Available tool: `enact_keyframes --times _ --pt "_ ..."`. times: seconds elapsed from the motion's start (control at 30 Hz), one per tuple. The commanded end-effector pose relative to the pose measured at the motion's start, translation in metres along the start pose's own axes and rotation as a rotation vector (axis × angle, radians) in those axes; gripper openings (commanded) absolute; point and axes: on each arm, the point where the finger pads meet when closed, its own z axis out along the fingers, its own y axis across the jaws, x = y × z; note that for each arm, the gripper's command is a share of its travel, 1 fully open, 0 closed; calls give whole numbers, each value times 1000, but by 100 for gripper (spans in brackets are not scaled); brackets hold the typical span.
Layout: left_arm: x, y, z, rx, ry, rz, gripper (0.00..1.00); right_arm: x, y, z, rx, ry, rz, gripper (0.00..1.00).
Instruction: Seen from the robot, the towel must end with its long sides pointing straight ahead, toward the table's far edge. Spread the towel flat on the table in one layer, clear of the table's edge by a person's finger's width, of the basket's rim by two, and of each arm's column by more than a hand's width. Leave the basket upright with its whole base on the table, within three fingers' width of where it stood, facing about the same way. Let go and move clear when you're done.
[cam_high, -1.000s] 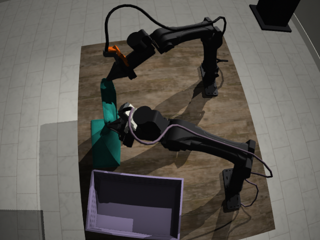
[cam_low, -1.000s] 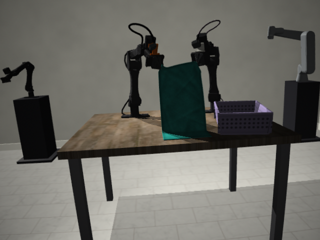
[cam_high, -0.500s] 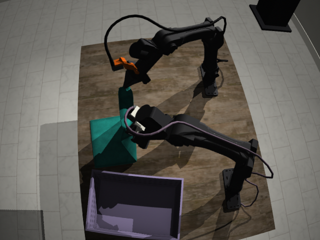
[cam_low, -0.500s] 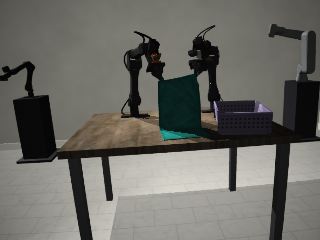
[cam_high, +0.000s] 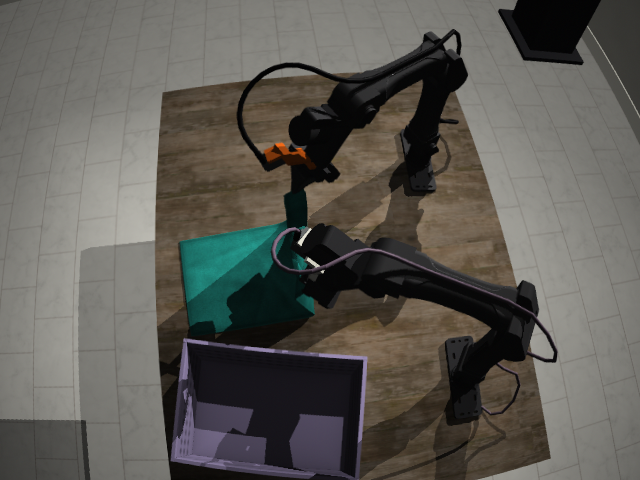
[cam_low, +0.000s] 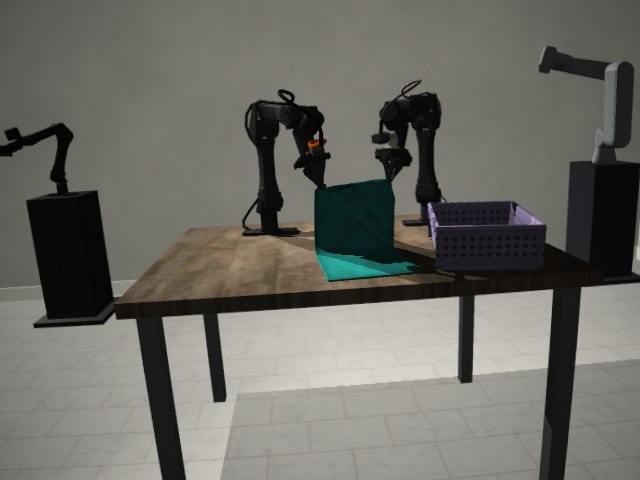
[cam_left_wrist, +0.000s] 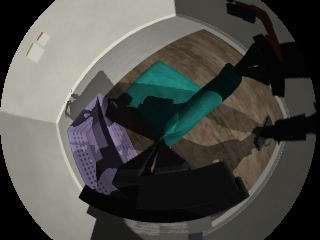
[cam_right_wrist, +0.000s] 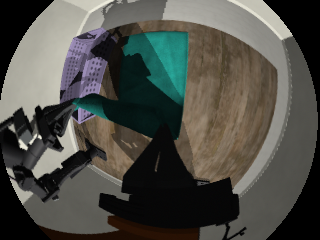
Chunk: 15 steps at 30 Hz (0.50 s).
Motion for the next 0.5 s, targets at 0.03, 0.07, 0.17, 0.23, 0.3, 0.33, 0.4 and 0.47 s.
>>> enact_keyframes --times 0.03,0.07,0.17,0.23,0.3,0.33,0.4,0.47 --pt "19 -10 -2 3 -65 20 0 17 10 -3 -4 -82 -35 0" --pt "19 -10 -2 3 -65 20 0 17 10 -3 -4 -82 -35 0" --pt "39 -18 5 15 -65 37 0 36 17 4 -15 -81 -53 0" --pt "59 -26 11 27 -65 55 0 56 24 10 -28 -81 -72 0" --pt "56 -24 12 30 -55 54 0 56 24 10 -28 -81 -72 0" --pt "78 -33 17 41 -64 75 0 75 31 16 -40 -81 -91 0" --pt "75 -31 18 43 -54 73 0 75 31 16 -40 -81 -91 0" --pt "75 -31 18 43 -54 73 0 75 31 16 -40 -81 -91 0"
